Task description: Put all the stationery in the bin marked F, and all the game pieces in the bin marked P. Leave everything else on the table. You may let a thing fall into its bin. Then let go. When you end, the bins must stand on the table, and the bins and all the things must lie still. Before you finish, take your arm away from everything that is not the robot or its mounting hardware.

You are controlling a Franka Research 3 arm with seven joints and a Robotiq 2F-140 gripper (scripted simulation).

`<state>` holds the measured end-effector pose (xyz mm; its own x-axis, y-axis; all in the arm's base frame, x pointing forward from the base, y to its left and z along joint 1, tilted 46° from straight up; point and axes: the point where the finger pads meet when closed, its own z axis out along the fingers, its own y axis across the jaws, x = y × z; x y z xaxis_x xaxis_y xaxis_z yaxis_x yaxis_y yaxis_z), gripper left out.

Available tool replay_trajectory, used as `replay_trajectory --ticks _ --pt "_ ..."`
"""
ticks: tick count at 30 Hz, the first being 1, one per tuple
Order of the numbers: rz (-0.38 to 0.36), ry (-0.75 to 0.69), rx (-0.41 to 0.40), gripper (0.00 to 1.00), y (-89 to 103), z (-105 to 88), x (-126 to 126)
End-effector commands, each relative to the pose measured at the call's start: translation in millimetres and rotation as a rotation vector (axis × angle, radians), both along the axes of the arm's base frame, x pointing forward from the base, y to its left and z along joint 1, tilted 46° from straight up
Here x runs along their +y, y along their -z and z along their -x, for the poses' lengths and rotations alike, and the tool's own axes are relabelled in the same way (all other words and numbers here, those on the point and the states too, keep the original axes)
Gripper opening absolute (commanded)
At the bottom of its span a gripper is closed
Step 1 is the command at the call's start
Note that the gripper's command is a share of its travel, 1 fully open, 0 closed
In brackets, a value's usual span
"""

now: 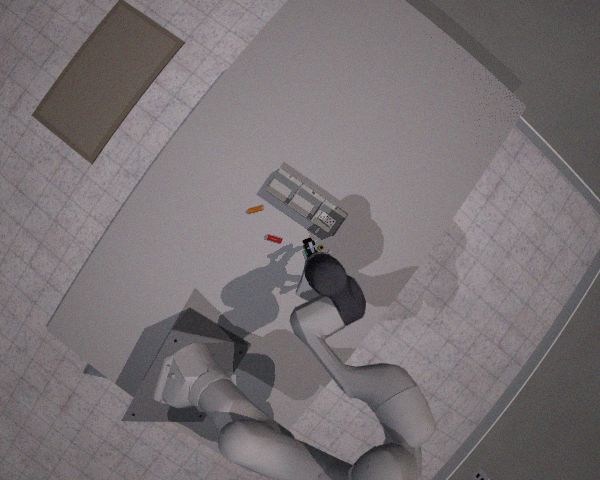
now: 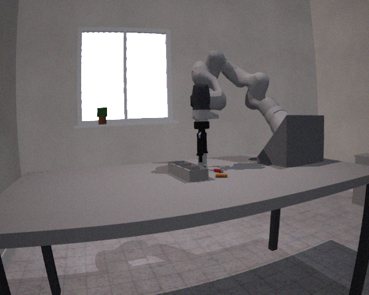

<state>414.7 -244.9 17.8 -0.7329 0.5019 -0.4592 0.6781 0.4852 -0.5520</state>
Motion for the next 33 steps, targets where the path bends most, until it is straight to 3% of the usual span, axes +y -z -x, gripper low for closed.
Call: replay_trajectory --ticks 1,2,33 --pt "-0.001 0.005 -0.006 0.52 0.2 0.8 -0.7" --pt "-0.001 0.005 -0.006 0.39 0.2 0.8 -0.7" --pt "-0.001 0.005 -0.006 0.39 -2.1 0.6 1.7"
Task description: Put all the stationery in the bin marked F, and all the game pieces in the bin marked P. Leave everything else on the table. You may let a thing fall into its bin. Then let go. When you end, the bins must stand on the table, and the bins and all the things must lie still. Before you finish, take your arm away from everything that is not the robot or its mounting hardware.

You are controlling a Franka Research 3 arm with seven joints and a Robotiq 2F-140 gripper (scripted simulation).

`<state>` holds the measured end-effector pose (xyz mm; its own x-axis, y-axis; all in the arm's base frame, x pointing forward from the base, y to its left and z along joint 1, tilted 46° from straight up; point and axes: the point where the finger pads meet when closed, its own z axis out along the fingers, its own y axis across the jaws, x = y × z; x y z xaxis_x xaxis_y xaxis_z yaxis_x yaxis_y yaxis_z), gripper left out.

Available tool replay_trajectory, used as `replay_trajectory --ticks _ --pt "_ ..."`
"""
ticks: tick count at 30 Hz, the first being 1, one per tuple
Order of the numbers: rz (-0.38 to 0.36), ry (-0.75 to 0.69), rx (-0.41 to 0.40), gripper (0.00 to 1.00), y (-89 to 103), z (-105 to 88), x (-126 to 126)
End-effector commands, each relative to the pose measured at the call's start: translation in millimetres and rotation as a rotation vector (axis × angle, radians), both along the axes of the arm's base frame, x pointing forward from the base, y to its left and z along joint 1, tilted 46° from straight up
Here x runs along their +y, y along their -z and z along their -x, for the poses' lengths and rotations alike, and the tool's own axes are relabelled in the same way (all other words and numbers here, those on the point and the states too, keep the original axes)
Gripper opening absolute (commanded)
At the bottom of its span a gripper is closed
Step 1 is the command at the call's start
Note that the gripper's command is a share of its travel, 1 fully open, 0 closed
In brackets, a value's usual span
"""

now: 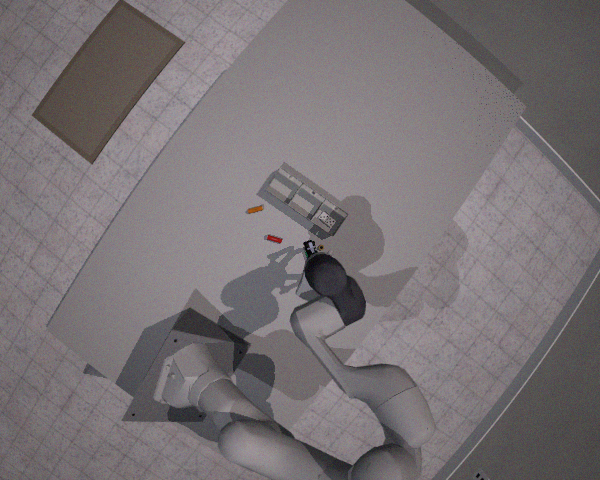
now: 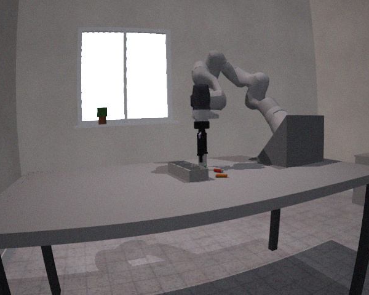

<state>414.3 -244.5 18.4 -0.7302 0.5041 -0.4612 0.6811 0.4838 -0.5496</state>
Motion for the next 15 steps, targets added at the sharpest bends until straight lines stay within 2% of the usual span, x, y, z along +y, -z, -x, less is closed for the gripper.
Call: replay_trajectory --ticks 1,15 --pt "0.000 0.002 -0.003 0.39 -1.6 0.2 1.3" --pt "0.000 0.002 -0.003 0.39 -34.1 -2.4 34.7"
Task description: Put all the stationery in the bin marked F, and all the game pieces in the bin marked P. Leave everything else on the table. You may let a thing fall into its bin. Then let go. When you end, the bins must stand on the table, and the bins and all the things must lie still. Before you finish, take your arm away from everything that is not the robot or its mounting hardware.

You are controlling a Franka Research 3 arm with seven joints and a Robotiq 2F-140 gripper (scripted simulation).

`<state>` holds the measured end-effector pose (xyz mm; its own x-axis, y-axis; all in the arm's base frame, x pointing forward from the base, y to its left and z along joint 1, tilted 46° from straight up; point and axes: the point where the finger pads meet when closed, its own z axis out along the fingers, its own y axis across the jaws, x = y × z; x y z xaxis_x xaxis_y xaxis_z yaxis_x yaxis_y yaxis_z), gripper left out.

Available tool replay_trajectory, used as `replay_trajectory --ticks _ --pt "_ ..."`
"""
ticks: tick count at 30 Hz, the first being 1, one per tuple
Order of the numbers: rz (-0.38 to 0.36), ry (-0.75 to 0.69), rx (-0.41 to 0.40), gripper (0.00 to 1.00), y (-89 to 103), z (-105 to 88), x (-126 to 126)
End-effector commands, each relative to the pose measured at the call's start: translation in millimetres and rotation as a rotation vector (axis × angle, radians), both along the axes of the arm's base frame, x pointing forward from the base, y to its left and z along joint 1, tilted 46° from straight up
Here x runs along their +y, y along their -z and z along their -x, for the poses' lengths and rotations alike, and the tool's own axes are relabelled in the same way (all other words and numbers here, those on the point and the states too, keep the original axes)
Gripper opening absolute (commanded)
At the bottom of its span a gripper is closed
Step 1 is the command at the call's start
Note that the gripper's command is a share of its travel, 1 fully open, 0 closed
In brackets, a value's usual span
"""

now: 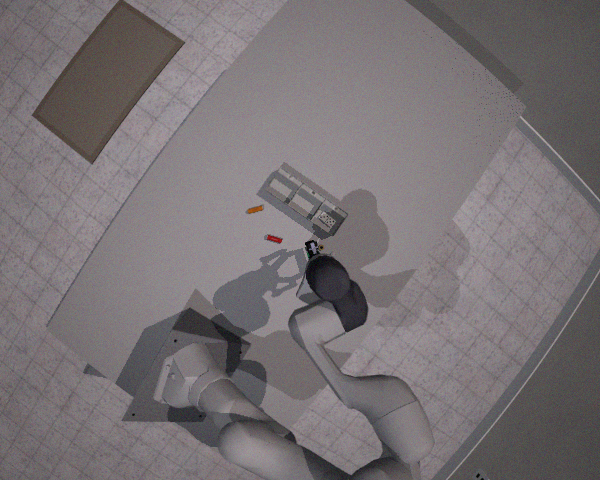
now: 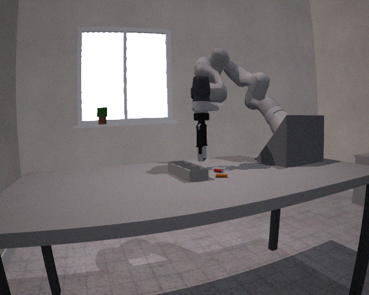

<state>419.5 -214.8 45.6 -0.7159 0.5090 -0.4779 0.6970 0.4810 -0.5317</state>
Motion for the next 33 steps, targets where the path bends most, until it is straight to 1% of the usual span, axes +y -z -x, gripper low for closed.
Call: replay_trajectory --ticks 1,3,5,33 --pt "0.002 -0.003 0.022 0.39 -9.2 2.7 7.3" --pt "0.002 -0.003 0.022 0.39 -9.2 2.7 7.3" --pt "0.002 -0.003 0.022 0.39 -13.9 2.3 12.0" --pt "0.002 -0.003 0.022 0.39 -13.9 2.3 12.0"
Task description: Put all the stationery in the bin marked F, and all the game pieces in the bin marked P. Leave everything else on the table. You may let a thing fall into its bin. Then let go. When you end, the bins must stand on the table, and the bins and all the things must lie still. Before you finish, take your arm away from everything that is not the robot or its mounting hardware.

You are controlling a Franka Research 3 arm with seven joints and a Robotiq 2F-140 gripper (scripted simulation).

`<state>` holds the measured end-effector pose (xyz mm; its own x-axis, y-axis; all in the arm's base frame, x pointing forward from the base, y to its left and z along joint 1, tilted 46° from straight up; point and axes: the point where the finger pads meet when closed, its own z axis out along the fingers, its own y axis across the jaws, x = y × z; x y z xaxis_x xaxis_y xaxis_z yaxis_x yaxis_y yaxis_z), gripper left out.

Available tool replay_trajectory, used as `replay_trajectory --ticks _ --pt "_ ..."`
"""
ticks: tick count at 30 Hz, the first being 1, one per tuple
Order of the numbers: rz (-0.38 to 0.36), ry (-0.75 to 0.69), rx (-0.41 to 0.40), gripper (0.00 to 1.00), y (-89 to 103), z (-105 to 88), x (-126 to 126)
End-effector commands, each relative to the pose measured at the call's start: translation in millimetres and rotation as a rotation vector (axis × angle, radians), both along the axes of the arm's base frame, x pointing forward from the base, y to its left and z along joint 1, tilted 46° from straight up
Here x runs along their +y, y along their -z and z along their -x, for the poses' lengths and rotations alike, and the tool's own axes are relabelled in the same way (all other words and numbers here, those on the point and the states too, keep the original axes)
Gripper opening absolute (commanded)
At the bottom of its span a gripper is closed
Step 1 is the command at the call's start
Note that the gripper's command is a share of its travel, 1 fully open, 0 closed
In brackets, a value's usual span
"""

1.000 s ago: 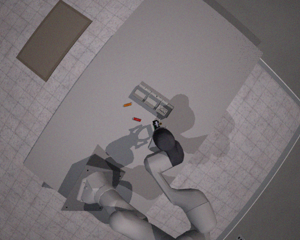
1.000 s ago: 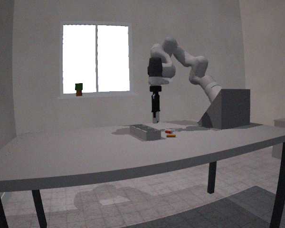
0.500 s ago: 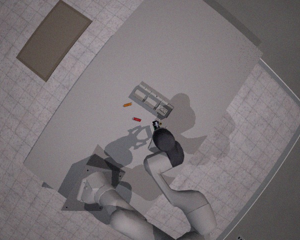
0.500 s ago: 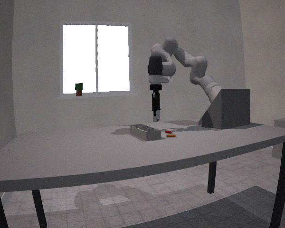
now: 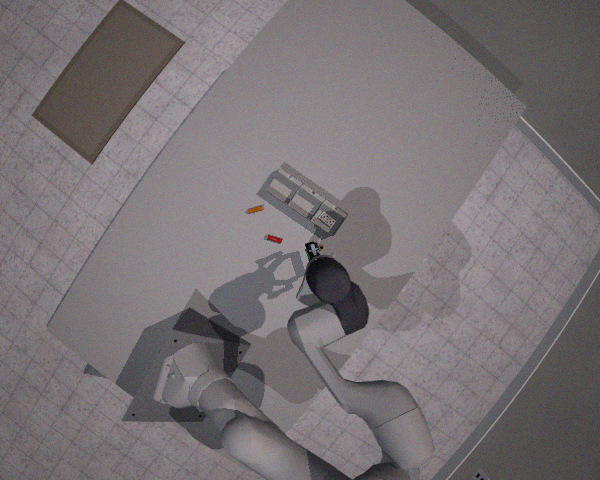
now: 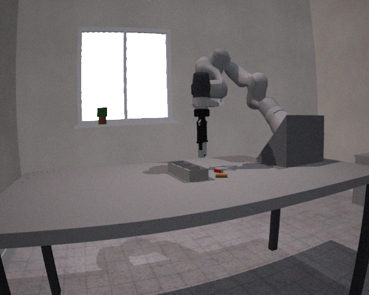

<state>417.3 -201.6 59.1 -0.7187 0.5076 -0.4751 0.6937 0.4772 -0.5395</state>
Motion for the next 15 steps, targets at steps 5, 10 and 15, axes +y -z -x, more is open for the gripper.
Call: replay_trajectory --ticks 5,10,15 --pt "-0.003 -0.005 0.014 0.39 -4.9 -0.5 5.0" --pt "-0.003 -0.005 0.014 0.39 -4.9 -0.5 5.0" --pt "0.002 0.065 -0.057 0.39 2.1 -8.0 11.3"
